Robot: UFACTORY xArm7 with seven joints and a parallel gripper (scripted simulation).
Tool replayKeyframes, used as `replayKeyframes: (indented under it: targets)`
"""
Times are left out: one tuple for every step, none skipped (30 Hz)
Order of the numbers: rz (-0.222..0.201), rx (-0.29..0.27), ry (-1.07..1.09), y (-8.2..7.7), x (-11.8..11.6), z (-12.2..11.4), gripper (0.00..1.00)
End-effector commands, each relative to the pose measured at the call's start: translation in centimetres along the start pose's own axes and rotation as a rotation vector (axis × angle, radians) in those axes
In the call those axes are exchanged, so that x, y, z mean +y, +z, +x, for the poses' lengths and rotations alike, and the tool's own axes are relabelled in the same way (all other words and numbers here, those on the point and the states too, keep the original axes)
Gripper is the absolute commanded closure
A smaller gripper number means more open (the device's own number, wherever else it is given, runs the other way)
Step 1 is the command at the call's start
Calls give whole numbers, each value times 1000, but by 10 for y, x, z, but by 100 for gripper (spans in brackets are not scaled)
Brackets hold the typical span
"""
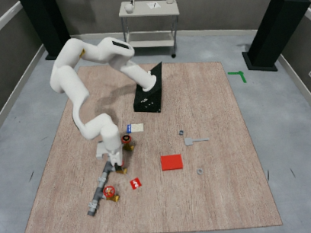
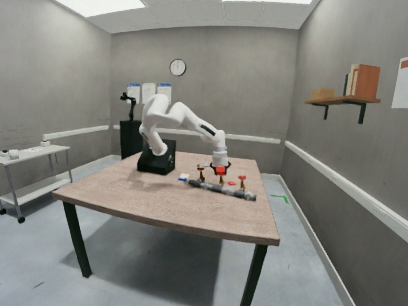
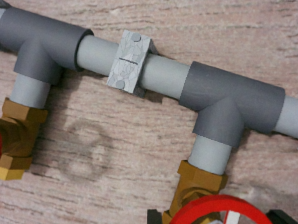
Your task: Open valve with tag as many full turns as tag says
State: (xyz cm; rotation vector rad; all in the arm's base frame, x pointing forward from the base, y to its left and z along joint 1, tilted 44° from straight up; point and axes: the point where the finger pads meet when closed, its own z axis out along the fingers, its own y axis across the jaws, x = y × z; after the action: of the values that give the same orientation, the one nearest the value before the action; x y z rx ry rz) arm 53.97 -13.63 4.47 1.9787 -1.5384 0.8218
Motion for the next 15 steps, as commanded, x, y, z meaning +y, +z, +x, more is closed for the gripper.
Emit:
replayKeyframes:
  targets:
    - [6, -1, -22, -2, -2, -1, 100]
    - [6, -1, -32, -2, -2, -1, 100]
    - [6, -1, -43, -2, -2, -1, 100]
    - [6, -1, -57, -2, -2, -1, 100]
    - [6, -1, -74, -2, -2, -1, 100]
    - [6, 0, -92, -2, -2, -1, 100]
    - [6, 0, -114, -2, -2, -1, 100]
    - [6, 0, -137, -2, -2, -1, 100]
    - [6, 0, -137, -2, -2, -1, 100]
    - [6, 0, -137, -2, -2, -1, 100]
    - [6, 0, -164, -2, -2, -1, 100]
    - [6, 0, -193, -2, -2, -1, 100]
    - [6, 0, -224, -2, -2, -1, 100]
    - [6, 0, -259, -2, -2, -1, 100]
    - [6, 0, -295, -2, -2, -1, 100]
